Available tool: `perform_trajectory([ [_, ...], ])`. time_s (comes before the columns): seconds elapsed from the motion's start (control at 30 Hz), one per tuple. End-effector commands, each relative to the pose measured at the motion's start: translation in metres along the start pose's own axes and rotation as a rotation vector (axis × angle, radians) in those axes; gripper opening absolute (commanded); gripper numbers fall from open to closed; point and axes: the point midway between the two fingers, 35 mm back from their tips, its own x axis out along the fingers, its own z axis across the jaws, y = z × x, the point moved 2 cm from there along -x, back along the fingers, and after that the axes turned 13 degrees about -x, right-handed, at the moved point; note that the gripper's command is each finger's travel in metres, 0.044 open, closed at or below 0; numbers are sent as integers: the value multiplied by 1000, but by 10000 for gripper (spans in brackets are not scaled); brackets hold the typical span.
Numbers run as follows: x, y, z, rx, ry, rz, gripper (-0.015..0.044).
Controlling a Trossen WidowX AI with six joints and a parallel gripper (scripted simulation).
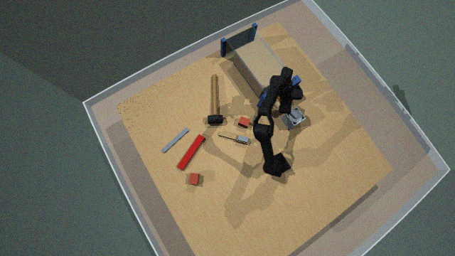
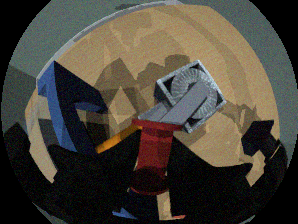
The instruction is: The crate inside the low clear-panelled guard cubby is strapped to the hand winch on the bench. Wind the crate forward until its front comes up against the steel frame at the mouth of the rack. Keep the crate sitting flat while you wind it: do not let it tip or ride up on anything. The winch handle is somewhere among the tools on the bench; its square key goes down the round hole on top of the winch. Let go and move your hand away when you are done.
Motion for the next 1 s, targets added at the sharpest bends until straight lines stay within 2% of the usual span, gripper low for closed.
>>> perform_trajectory([
  [0.0,0,10,-8,-3,24,15,0],
  [0.97,-4,27,-38,-3,26,16,0],
])
